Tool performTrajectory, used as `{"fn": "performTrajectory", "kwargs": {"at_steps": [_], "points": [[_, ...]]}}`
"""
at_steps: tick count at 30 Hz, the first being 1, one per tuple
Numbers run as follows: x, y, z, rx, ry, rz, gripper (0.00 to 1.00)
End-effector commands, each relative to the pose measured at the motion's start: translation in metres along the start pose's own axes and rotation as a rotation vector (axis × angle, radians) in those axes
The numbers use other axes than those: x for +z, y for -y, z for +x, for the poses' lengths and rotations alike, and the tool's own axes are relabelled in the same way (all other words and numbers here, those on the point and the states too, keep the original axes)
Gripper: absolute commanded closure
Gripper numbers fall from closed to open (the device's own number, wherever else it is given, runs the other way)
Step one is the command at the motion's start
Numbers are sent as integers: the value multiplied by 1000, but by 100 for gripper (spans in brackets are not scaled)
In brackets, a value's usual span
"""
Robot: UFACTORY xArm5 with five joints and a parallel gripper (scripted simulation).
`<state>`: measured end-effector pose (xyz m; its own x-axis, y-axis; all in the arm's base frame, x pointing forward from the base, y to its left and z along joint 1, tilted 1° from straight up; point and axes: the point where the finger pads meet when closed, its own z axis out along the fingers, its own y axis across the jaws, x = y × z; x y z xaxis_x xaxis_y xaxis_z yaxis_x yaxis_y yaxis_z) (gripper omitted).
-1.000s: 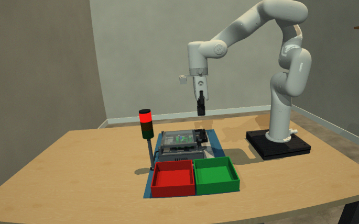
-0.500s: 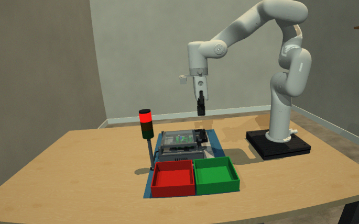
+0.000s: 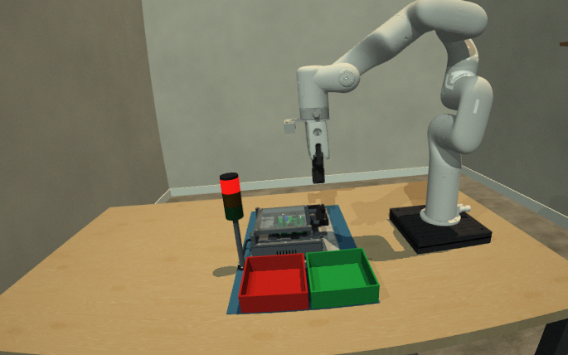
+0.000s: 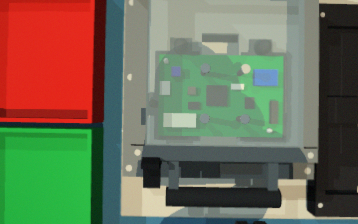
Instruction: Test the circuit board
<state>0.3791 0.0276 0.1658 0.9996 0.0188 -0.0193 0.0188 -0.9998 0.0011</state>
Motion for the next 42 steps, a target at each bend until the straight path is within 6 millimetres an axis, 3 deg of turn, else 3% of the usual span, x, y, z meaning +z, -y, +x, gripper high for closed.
{"fn": "performTrajectory", "kwargs": {"at_steps": [1,32,42], "points": [[-1,0,1,0,-4,0,100],[-1,1,1,0,-4,0,100],[-1,25,1,0,-4,-1,100]]}}
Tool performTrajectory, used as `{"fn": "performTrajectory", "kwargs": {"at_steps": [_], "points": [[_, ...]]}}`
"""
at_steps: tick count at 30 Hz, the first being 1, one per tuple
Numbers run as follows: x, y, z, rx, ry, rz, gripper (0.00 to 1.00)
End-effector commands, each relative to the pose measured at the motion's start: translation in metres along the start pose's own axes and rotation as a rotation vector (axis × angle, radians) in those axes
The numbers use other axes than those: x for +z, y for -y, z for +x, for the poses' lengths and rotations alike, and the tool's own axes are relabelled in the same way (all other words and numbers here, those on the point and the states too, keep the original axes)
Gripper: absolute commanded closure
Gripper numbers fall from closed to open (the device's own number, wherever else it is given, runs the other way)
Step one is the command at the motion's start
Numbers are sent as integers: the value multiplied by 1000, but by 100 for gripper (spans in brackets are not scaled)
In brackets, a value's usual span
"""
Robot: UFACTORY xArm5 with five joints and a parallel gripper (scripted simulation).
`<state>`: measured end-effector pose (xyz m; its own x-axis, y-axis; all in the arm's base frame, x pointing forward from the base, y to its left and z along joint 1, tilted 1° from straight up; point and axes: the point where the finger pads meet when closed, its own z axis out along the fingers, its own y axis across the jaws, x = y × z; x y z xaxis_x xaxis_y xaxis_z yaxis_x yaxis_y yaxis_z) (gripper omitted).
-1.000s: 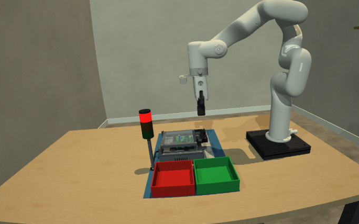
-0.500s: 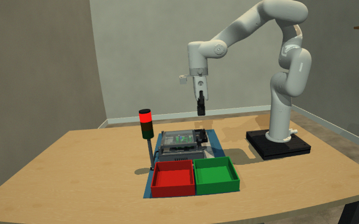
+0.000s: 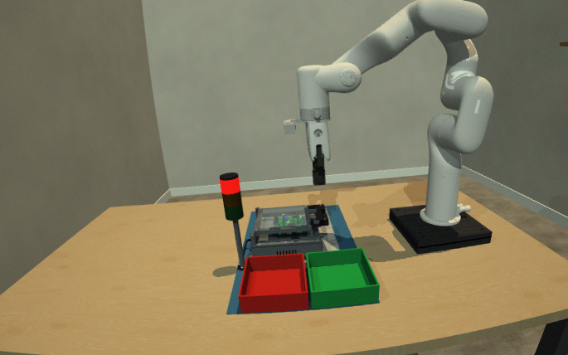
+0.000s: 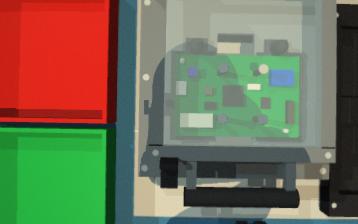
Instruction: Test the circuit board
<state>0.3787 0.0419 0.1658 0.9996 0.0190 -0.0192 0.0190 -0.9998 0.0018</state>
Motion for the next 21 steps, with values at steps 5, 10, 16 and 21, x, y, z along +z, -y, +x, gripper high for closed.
{"fn": "performTrajectory", "kwargs": {"at_steps": [5,10,16,21], "points": [[-1,28,1,0,-4,-1,100],[-1,45,1,0,-4,-1,100],[-1,50,1,0,-4,-2,100],[-1,50,1,0,-4,-2,100]]}}
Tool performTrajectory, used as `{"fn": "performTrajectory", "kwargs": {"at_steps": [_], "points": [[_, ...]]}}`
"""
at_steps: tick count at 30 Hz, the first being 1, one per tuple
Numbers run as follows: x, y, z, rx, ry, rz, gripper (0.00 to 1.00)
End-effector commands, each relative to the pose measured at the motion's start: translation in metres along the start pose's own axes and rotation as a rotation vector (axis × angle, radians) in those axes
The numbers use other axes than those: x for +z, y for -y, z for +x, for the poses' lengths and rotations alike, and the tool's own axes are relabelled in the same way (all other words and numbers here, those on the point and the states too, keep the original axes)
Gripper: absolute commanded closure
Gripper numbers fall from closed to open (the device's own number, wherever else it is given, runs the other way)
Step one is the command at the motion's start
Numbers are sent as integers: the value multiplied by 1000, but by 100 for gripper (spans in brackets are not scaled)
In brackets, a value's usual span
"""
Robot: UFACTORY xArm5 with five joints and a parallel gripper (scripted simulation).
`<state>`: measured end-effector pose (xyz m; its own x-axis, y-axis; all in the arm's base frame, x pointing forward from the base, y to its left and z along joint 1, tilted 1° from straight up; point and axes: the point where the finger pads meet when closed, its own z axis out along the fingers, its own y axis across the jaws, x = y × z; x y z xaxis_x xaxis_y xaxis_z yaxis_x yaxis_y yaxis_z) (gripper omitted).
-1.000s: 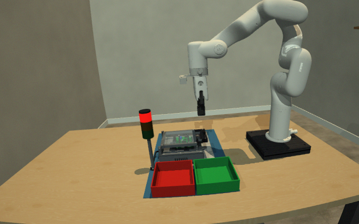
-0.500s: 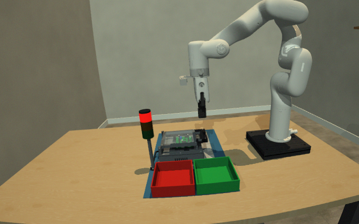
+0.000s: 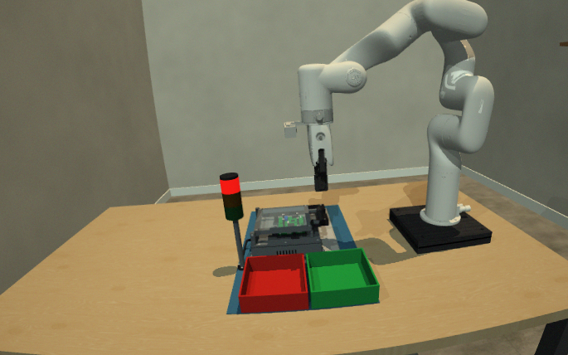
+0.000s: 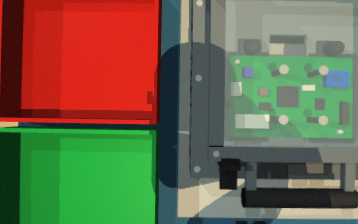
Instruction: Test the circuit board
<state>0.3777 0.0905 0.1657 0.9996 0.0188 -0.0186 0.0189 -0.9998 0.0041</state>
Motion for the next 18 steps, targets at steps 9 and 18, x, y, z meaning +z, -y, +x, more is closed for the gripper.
{"fn": "performTrajectory", "kwargs": {"at_steps": [9,18], "points": [[27,1,1,0,-4,1,100],[58,1,1,0,-4,1,100]]}}
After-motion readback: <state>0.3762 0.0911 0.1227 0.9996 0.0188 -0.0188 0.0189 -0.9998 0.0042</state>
